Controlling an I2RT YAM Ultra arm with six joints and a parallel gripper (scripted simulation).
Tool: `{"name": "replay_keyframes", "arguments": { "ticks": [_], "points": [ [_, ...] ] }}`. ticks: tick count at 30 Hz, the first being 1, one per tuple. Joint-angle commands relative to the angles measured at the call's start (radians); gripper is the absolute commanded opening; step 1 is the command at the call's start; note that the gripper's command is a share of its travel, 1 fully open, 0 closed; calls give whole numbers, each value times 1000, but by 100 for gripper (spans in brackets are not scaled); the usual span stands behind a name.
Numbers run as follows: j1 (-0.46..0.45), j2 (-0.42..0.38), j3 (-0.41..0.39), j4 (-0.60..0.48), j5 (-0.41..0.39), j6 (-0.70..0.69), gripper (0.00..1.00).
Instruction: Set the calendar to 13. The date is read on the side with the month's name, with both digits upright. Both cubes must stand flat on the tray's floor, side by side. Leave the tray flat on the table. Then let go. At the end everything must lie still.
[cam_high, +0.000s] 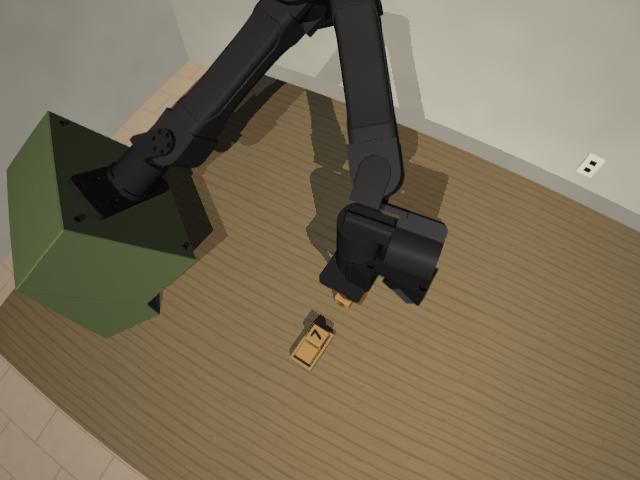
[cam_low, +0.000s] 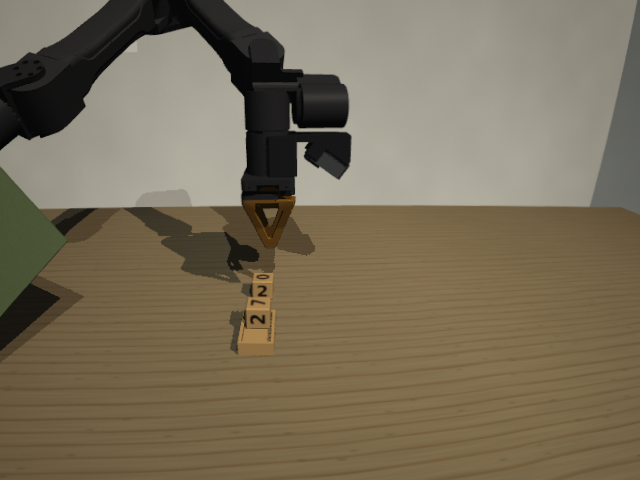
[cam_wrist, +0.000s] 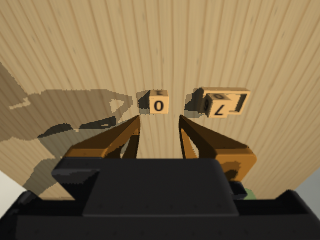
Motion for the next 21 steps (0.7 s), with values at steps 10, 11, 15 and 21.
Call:
{"name": "replay_keyframes", "arguments": {
  "ticks": [10,11,15,21],
  "points": [
    [-52,-17,23,-143,-38,-98,100],
    [-52,-17,23,-143,-38,-97,100],
    [-52,-17,23,-143,-38,-97,100],
    [-52,-17,23,-143,-38,-98,100]
  ]
}}
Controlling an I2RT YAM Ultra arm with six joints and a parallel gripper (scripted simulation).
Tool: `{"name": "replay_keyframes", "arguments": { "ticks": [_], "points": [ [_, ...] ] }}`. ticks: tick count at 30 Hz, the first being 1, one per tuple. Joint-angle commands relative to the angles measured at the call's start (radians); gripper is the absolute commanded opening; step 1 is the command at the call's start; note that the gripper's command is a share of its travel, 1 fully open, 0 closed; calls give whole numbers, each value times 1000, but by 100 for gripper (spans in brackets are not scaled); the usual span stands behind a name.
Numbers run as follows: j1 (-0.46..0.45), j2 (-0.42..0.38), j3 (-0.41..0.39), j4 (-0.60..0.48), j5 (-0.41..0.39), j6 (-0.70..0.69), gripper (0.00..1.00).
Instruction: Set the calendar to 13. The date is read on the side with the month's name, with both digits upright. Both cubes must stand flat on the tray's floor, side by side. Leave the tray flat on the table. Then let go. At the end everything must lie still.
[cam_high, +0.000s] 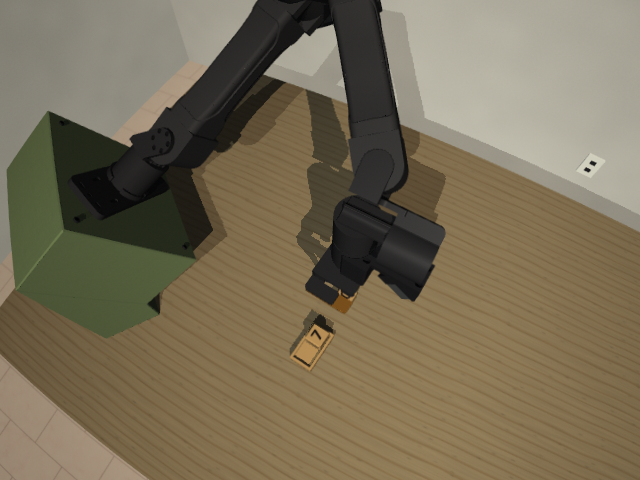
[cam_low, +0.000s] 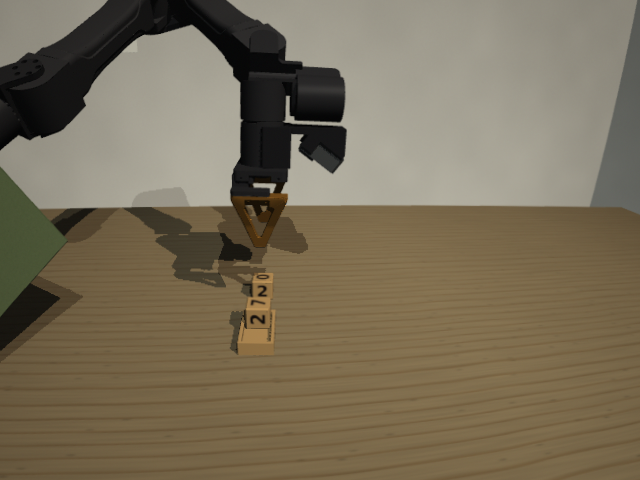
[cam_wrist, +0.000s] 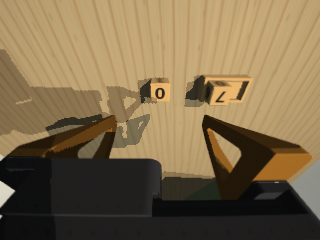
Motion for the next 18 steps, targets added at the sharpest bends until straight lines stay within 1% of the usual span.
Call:
{"name": "replay_keyframes", "arguments": {
  "ticks": [1,11,14,17,18],
  "points": [
    [-14,-5,3,0,-2,-1,100],
    [-14,-5,3,0,-2,9,100],
    [-13,-5,2,2,-1,66,100],
    [-11,-5,0,7,0,193,100],
    [-11,-5,0,7,0,193,100]
  ]
}}
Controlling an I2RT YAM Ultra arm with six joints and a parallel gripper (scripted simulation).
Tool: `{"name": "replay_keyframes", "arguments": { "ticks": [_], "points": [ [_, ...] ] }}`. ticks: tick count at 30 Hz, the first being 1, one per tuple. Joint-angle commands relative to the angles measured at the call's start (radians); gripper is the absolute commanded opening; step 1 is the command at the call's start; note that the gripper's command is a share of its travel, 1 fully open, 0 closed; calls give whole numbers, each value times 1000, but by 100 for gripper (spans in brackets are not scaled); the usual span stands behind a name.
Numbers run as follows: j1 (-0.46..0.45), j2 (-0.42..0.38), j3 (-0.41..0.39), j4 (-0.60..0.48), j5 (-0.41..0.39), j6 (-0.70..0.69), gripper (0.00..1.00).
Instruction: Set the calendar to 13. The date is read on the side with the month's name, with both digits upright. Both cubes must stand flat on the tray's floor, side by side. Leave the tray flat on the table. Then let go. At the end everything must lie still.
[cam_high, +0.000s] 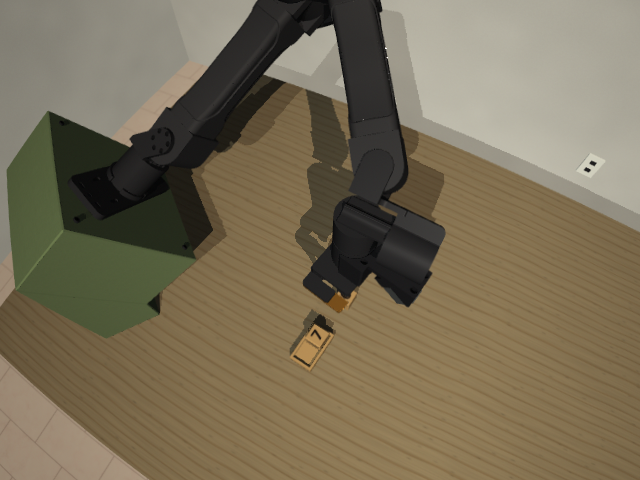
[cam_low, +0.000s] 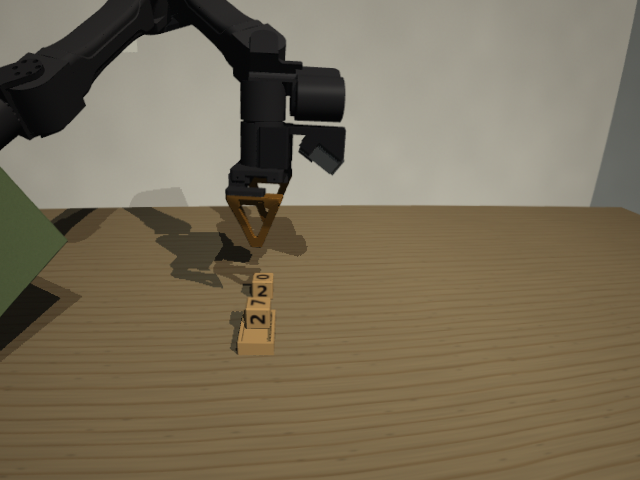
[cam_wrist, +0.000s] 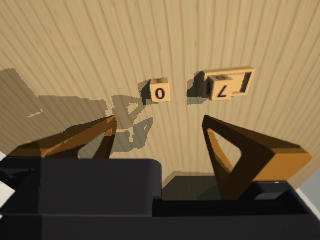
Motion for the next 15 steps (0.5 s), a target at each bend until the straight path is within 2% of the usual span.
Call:
{"name": "replay_keyframes", "arguments": {
  "ticks": [1,4,11,12,15],
  "points": [
    [-11,-5,1,4,0,90,100],
    [-7,-4,-1,11,2,268,100],
    [-2,-4,-5,22,5,525,100],
    [-2,-4,-5,22,5,529,100],
    [1,-4,-7,28,6,667,100]
  ]
}}
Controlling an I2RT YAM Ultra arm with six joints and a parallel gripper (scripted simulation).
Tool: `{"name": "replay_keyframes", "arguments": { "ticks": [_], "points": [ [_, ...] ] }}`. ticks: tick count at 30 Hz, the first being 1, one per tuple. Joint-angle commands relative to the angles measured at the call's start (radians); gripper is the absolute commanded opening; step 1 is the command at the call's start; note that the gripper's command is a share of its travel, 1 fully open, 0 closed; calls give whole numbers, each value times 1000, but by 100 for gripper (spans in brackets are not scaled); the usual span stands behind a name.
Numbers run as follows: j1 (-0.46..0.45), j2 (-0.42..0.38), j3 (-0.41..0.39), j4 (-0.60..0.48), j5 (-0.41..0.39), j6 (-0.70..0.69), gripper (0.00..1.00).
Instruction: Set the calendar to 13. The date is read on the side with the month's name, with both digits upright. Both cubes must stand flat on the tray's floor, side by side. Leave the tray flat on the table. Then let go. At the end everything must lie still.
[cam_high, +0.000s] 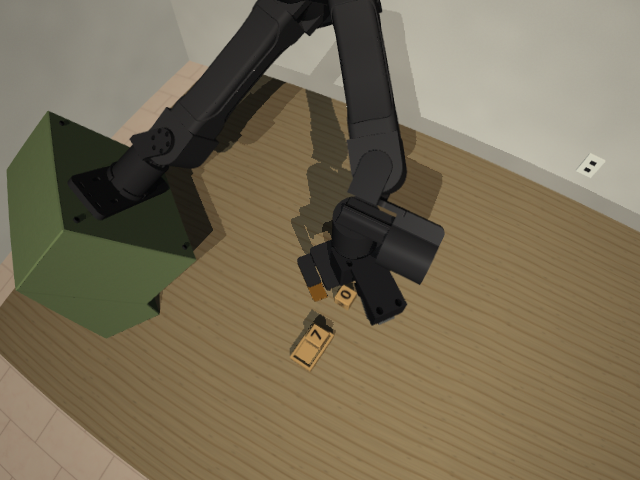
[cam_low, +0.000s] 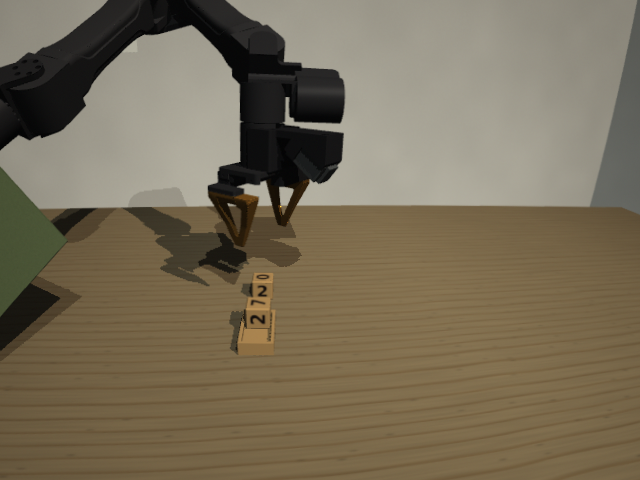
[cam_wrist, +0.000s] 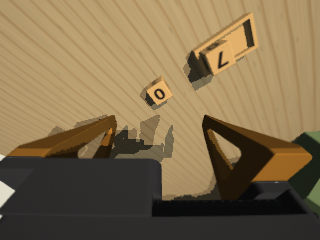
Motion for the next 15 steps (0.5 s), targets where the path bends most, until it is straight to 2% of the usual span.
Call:
{"name": "replay_keyframes", "arguments": {
  "ticks": [1,4,6,15],
  "points": [
    [-3,-4,0,9,5,197,100],
    [-3,-4,0,9,5,199,100],
    [0,-4,-2,15,7,343,100],
    [6,-3,-7,28,10,668,100]
  ]
}}
